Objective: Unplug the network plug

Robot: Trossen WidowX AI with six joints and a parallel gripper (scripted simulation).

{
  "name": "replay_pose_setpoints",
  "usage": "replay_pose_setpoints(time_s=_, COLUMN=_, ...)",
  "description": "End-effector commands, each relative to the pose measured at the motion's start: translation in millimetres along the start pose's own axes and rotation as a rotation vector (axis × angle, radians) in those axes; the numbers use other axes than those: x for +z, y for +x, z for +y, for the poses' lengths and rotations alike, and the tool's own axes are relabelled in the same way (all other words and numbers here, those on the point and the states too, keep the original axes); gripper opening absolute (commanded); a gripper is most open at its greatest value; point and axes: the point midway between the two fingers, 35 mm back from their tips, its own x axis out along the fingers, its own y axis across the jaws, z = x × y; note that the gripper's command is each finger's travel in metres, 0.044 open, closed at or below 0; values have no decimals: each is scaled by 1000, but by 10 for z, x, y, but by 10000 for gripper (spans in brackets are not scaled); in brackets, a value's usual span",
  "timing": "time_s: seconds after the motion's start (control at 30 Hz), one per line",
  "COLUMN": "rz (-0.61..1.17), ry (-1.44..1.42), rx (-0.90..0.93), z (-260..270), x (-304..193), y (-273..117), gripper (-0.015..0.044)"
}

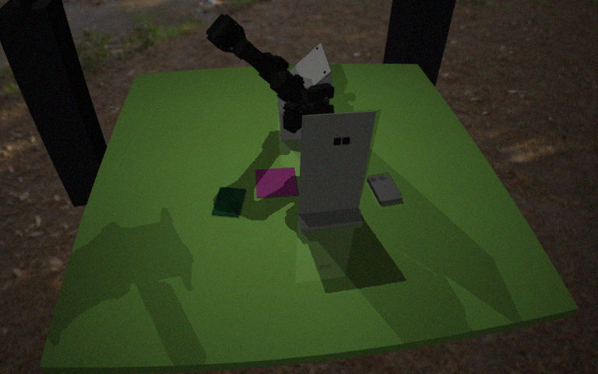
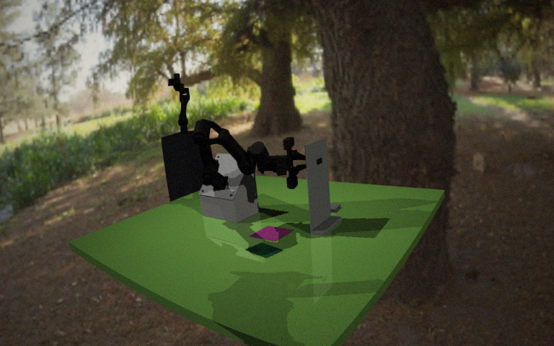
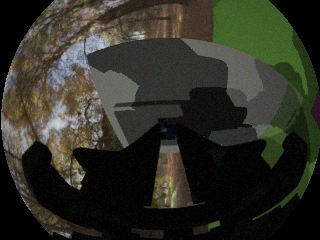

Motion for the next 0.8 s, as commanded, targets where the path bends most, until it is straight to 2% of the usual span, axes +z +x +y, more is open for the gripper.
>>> replay_pose_setpoints(time_s=0.0, rz=2, ry=-3, rx=-3, z=-11, x=1, y=7, gripper=44)
replay_pose_setpoints(time_s=0.23, rz=2, ry=-3, rx=-3, z=-11, x=1, y=7, gripper=0)
replay_pose_setpoints(time_s=0.77, rz=3, ry=-3, rx=-3, z=-12, x=-13, y=-46, gripper=0)
